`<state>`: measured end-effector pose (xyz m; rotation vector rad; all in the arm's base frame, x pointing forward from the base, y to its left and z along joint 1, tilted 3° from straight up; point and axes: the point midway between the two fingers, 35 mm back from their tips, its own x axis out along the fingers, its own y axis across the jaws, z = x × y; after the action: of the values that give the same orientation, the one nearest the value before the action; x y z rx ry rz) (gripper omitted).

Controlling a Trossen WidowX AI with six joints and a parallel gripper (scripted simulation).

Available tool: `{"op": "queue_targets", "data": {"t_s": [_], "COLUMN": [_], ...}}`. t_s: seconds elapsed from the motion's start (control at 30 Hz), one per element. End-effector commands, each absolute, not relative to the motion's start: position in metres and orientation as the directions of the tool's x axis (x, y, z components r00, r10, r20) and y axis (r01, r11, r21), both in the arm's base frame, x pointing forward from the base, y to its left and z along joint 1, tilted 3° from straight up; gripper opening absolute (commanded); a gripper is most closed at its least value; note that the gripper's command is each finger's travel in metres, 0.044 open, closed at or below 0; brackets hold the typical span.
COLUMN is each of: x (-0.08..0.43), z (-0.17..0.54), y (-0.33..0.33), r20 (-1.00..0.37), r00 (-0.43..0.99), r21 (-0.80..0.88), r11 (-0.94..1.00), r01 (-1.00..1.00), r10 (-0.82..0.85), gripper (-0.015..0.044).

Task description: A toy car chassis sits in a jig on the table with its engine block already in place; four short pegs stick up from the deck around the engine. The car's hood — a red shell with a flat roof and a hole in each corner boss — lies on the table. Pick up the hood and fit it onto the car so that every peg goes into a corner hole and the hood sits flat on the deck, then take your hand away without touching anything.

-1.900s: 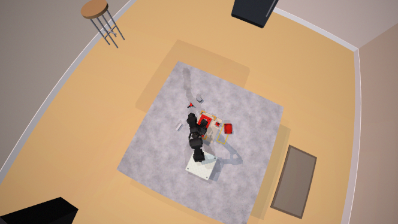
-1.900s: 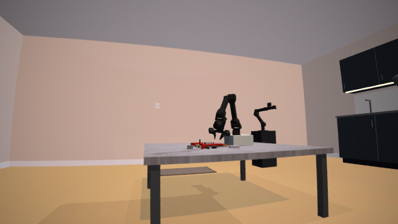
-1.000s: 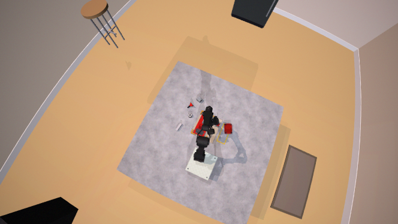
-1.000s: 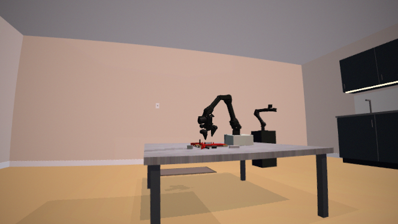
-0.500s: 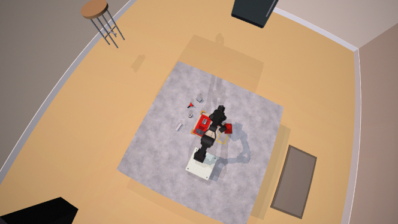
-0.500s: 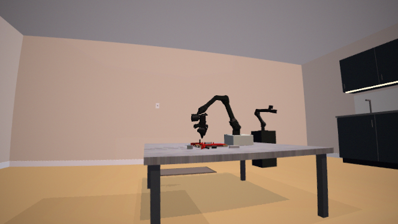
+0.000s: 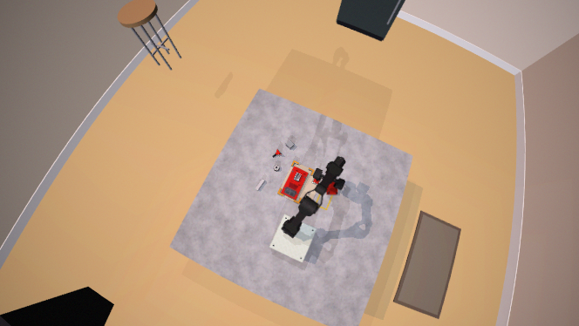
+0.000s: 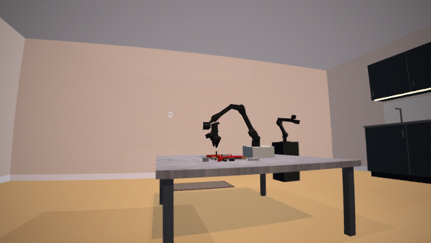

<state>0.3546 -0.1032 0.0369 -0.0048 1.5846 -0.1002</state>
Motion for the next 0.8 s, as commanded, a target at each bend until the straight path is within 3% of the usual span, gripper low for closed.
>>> {"op": "queue_targets", "data": {"t_s": [0.0, 0.77], "x": [0.3614, 0.3586], "z": [0.0347, 0.0316], "y": [-0.1621, -0.1591], "r20": [-0.999, -0.999], "r00": [0.034, 0.033], "r21": [0.023, 0.023], "r11": [0.924, 0.924], "r01": [-0.382, -0.382], "r10": [0.038, 0.039], "gripper": [0.044, 0.044]}}
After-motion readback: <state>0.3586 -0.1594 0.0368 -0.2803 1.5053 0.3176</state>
